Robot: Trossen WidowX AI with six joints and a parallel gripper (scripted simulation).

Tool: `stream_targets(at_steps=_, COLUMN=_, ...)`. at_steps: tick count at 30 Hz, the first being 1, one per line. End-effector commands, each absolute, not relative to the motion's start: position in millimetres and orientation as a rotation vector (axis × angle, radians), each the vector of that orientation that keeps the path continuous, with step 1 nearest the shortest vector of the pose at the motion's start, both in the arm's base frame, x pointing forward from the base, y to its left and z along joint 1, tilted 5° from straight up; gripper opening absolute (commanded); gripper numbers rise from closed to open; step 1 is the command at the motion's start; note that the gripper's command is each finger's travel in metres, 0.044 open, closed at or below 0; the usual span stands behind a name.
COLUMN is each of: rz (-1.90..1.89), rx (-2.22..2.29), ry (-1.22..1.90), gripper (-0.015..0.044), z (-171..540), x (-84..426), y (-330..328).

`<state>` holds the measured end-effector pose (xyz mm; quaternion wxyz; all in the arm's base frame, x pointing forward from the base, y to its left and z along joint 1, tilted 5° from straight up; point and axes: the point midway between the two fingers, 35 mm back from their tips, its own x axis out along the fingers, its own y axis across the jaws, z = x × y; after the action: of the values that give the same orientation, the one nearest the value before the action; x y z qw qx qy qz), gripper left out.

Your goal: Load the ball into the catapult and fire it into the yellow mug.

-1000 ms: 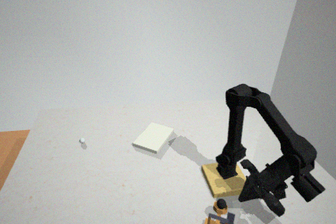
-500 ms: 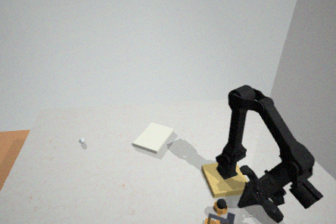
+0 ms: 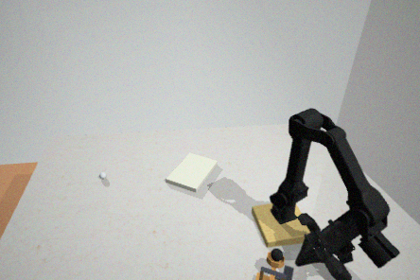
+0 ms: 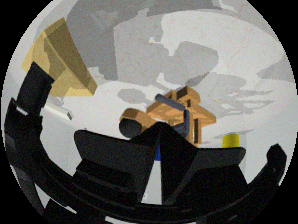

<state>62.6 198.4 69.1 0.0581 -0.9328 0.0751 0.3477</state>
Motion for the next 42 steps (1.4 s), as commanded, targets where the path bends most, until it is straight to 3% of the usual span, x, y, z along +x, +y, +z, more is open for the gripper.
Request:
stream_targets(at_steps=1, rz=1.050, rx=-2.843, ry=0.231, gripper=0.0000, z=60.9, x=64.3, y=195.2)
stream_targets(at_steps=28, rz=1.049, rx=-2.844, ry=0.231, gripper=0.0000, z=13.9, x=70.1, y=190.9)
stream_targets(at_steps=42, rz=1.060, rx=-2.822, ry=0.220, gripper=0.0000, z=135.1, x=12.4, y=229.2)
